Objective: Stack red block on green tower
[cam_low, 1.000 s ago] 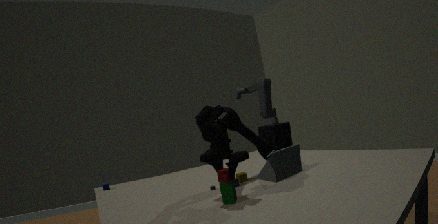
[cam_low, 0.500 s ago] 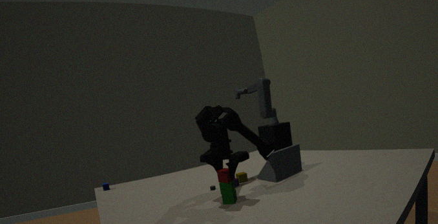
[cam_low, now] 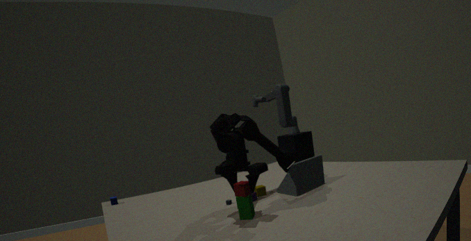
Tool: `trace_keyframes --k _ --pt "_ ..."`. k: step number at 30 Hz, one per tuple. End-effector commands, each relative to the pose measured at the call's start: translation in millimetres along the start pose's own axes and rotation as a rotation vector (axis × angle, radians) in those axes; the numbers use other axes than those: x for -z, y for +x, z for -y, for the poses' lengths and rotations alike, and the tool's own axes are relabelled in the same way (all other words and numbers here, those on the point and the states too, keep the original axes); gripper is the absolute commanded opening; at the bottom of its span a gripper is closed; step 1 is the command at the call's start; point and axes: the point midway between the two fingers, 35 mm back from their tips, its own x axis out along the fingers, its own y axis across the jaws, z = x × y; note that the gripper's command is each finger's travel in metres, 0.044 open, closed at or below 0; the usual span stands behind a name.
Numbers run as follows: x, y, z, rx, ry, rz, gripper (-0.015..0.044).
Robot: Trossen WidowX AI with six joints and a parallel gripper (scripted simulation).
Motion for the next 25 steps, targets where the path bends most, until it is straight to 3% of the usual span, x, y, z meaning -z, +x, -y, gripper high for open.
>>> trace_keyframes --k 1,2,25 --pt "0.1 0.2 0.1 0.0 0.0 -0.001 0.042" --pt "0.1 0.2 0.1 0.0 0.0 -0.001 0.044" --pt "0.1 0.2 0.1 0.0 0.0 -0.001 0.044"
